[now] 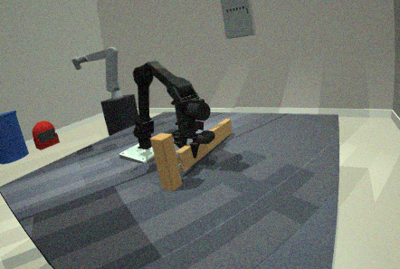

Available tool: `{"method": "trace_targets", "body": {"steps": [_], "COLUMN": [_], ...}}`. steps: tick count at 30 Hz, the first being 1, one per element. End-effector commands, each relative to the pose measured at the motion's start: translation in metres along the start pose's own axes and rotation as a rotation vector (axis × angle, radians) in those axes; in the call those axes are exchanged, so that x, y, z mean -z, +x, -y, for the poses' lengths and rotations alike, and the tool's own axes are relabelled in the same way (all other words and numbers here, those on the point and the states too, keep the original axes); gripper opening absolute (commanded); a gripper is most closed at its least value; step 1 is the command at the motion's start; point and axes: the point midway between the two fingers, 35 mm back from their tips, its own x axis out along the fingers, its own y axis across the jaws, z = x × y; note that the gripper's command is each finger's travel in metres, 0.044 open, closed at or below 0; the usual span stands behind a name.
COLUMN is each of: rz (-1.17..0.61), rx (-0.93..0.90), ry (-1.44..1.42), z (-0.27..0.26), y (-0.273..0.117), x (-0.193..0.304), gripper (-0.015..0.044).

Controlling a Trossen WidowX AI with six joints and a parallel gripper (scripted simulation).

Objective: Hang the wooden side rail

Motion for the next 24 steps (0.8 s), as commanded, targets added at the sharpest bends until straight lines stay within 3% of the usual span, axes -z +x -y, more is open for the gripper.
{"method": "trace_targets", "body": {"steps": [1,24], "rz": [-0.003,-0.003], "rx": [0.008,0.008], "ry": [-0.014,-0.014], "z": [0.0007,0.0004], "y": [-0.0050,-0.0080], "x": [0.0002,0.0005], "gripper": [0.0000,0.0000]}}
